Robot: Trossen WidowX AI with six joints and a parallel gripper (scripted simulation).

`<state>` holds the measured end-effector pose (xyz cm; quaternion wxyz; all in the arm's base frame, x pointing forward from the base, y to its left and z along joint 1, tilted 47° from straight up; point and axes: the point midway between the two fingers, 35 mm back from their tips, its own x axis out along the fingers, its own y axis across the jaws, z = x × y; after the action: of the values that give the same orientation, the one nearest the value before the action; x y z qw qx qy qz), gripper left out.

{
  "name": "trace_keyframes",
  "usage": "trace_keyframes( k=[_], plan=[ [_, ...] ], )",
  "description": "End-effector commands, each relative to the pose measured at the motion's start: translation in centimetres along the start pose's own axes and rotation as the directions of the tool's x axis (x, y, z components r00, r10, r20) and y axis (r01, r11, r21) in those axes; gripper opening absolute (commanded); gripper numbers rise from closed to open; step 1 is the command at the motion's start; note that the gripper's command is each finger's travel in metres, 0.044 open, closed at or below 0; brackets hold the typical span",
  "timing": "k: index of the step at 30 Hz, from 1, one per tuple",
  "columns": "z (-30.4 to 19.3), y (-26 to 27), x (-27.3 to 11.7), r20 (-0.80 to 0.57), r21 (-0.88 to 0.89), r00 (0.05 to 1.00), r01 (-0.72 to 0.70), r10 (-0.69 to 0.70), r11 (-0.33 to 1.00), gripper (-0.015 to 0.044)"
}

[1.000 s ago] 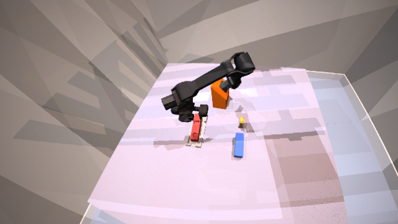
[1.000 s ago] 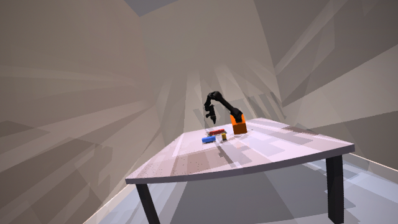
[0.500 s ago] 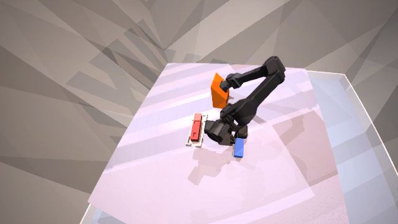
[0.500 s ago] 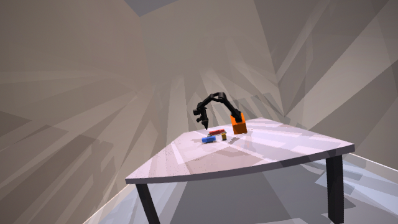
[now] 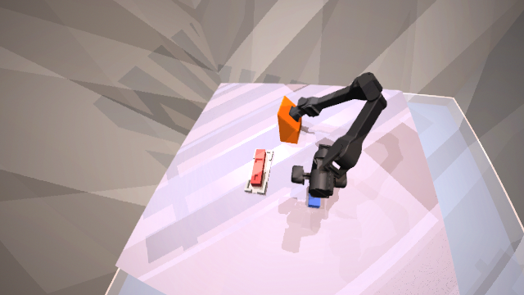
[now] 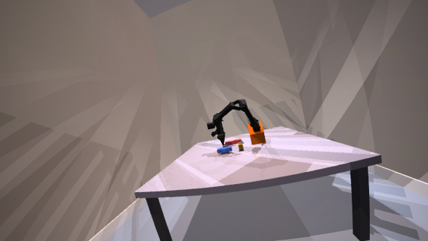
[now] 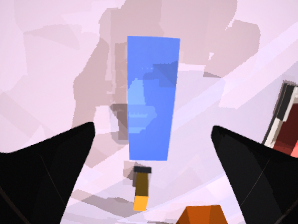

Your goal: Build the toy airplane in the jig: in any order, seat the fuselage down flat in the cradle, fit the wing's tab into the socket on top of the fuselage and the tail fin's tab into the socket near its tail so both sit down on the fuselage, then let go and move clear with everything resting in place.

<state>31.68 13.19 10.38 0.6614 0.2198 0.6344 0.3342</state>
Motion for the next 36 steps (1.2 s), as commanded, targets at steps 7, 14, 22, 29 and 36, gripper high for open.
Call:
trace_keyframes(
  k=[7,14,22,29,36],
  plan=[
    [0.1,0.2,2.1,0.007,0.003,1.000,-0.007,0.007,1.000,0.0440],
    [0.1,0.1,3.0,0.007,0.004,1.000,-0.006,0.006,1.000,0.0440],
    [0.1,0.1,4.3,0.007,0.004,1.000,-0.006,0.006,1.000,0.0440],
    [0.1,0.2,5.4,0.007,0.003,1.000,-0.007,0.007,1.000,0.0440],
    [0.1,0.2,6.4,0.007,0.003,1.000,-0.009,0.009,1.000,0.0440]
  ],
)
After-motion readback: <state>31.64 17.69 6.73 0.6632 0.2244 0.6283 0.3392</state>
